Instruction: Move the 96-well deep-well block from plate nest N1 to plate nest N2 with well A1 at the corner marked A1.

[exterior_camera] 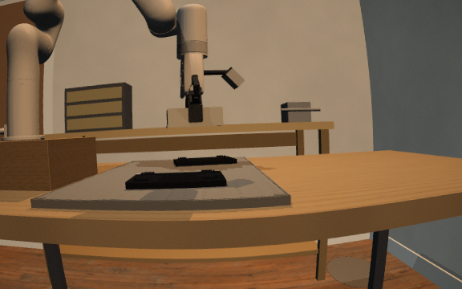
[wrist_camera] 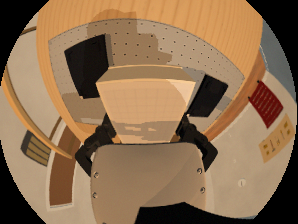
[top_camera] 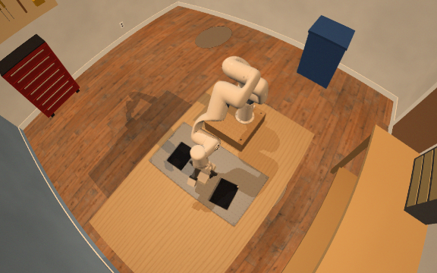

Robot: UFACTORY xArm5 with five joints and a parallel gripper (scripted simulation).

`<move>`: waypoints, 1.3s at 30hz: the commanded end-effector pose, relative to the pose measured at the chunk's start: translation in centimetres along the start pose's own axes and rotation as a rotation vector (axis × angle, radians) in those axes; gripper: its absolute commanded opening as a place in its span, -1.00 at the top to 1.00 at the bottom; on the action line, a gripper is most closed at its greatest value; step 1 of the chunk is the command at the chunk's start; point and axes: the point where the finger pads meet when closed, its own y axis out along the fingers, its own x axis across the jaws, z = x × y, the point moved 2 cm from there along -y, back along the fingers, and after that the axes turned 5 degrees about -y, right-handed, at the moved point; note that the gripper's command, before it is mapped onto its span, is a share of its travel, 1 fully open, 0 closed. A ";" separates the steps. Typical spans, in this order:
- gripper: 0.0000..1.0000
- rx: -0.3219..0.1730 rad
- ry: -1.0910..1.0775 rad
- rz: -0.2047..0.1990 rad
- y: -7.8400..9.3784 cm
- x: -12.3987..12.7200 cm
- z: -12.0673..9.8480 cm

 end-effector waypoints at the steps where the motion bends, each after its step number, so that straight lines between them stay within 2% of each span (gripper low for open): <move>1: 1.00 0.004 0.001 -0.001 -0.1 -0.5 0.3; 39: 1.00 0.003 0.001 0.002 -0.1 -11.1 4.2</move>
